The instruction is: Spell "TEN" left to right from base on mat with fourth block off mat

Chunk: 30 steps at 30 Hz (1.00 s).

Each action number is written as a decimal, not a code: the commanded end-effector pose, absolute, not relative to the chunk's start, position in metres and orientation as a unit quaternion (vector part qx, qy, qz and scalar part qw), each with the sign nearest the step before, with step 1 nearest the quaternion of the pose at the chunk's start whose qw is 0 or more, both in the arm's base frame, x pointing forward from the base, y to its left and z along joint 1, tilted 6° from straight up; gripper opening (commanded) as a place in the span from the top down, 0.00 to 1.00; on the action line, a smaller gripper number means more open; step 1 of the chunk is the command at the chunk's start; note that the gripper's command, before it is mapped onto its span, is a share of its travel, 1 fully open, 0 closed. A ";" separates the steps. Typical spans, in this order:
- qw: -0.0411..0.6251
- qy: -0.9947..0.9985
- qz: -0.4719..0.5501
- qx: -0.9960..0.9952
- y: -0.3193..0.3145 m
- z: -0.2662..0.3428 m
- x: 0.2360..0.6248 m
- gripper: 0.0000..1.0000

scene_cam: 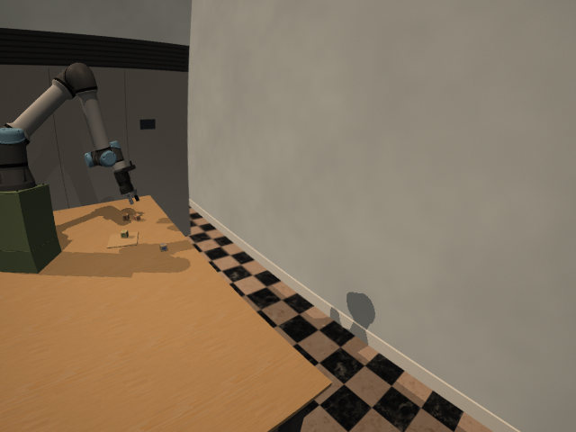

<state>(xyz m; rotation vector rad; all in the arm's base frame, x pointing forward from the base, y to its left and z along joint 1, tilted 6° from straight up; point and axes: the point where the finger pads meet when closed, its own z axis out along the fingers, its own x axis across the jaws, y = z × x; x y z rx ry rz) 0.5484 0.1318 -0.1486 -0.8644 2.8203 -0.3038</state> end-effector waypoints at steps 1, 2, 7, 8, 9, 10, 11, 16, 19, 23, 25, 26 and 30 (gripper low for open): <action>0.089 0.947 -0.102 -0.290 0.132 -0.148 0.549 0.00; 0.089 0.947 -0.102 -0.290 0.132 -0.148 0.549 0.00; 0.089 0.947 -0.102 -0.290 0.132 -0.148 0.549 0.00; 0.089 0.947 -0.102 -0.290 0.132 -0.148 0.549 0.00; 0.089 0.947 -0.102 -0.290 0.131 -0.148 0.549 0.00; 0.089 0.947 -0.102 -0.290 0.130 -0.149 0.548 0.00; 0.089 0.947 -0.102 -0.290 0.127 -0.149 0.547 0.00; 0.087 0.948 -0.101 -0.290 0.094 -0.159 0.533 0.00; 0.087 0.948 -0.100 -0.290 0.062 -0.166 0.514 0.00; 0.087 0.948 -0.100 -0.290 0.017 -0.173 0.481 0.00; 0.087 0.948 -0.100 -0.290 0.017 -0.173 0.481 0.00; 0.087 0.948 -0.100 -0.290 0.008 -0.174 0.472 0.00; 0.088 0.948 -0.101 -0.290 -0.022 -0.173 0.441 0.00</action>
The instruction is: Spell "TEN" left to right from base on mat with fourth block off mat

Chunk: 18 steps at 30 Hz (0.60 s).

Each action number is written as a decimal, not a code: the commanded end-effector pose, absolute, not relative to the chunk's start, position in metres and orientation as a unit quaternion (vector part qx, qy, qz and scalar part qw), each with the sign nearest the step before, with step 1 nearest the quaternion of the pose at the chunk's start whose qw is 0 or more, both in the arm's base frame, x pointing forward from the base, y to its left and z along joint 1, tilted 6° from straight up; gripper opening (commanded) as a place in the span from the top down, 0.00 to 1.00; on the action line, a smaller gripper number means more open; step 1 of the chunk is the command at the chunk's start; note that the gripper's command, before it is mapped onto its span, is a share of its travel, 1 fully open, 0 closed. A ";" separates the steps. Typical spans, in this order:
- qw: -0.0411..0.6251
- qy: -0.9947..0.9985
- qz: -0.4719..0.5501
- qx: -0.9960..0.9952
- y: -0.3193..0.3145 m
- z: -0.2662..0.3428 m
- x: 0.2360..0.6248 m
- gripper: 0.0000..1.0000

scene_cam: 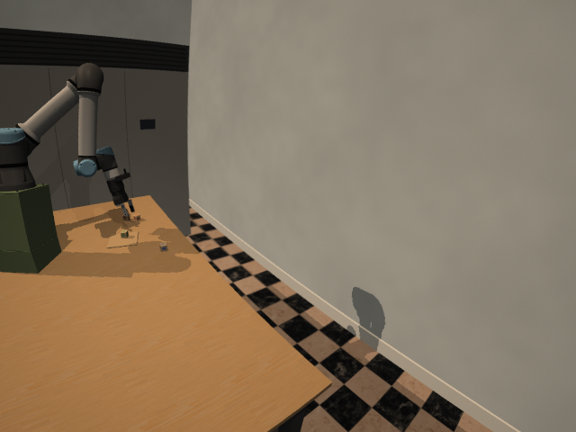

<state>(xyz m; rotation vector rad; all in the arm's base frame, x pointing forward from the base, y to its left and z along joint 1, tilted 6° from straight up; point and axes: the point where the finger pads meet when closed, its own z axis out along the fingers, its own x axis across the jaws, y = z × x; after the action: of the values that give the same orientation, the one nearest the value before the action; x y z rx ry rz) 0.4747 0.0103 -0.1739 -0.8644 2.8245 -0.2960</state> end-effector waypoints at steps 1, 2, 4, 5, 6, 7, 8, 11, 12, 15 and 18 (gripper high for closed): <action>0.088 0.948 -0.101 -0.290 -0.027 -0.172 0.434 0.00; 0.088 0.948 -0.101 -0.290 -0.032 -0.171 0.429 0.00; 0.088 0.947 -0.102 -0.290 -0.037 -0.170 0.421 0.00; 0.089 0.947 -0.102 -0.290 -0.039 -0.169 0.419 0.00; 0.089 0.947 -0.102 -0.290 -0.040 -0.169 0.417 0.00; 0.089 0.947 -0.102 -0.290 -0.041 -0.168 0.416 0.00; 0.089 0.947 -0.102 -0.290 -0.041 -0.168 0.416 0.00; 0.089 0.947 -0.102 -0.290 -0.041 -0.168 0.416 0.00; 0.089 0.947 -0.102 -0.290 -0.041 -0.168 0.416 0.00; 0.089 0.947 -0.102 -0.290 -0.041 -0.168 0.416 0.00; 0.089 0.947 -0.102 -0.290 -0.041 -0.168 0.416 0.00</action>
<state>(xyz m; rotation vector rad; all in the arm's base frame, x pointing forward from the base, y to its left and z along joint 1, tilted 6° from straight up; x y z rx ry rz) 0.4160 -0.0408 -0.1690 -0.8631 2.8209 -0.3029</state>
